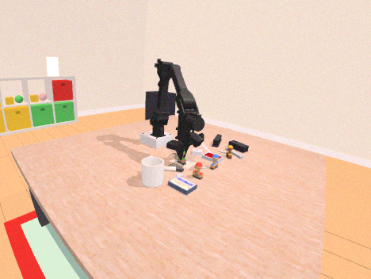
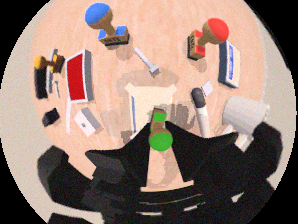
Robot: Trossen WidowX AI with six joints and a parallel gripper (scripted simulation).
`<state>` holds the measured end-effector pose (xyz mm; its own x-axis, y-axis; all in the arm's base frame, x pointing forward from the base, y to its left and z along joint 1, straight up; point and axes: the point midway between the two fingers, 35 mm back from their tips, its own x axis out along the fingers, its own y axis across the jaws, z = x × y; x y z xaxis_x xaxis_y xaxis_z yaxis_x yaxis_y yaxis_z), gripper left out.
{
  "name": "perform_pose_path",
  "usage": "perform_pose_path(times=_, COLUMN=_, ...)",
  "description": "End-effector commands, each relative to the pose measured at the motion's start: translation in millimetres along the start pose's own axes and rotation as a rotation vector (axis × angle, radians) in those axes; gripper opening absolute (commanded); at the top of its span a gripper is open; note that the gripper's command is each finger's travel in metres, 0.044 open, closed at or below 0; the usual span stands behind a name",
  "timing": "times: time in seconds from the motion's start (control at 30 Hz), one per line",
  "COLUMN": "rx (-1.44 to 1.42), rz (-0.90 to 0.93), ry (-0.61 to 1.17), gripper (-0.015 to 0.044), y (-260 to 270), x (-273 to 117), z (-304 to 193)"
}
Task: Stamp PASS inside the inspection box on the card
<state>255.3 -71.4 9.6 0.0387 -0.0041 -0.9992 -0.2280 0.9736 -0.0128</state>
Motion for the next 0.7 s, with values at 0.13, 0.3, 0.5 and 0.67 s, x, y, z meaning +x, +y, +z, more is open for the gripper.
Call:
perform_pose_path(times=0.13, rx=0.004, rz=0.0, ry=0.001, gripper=0.0, y=0.2, x=-2.6, z=-0.4)
perform_pose_path(times=0.3, rx=0.004, rz=0.0, ry=0.001, gripper=0.0, y=0.1, x=-5.0, z=-0.4)
perform_pose_path(times=0.5, rx=0.004, rz=0.0, ry=0.001, gripper=0.0, y=0.1, x=-7.8, z=-0.4)
perform_pose_path(times=0.67, rx=0.004, rz=0.0, ry=0.001, gripper=0.0, y=0.0, x=-9.9, z=-0.2)
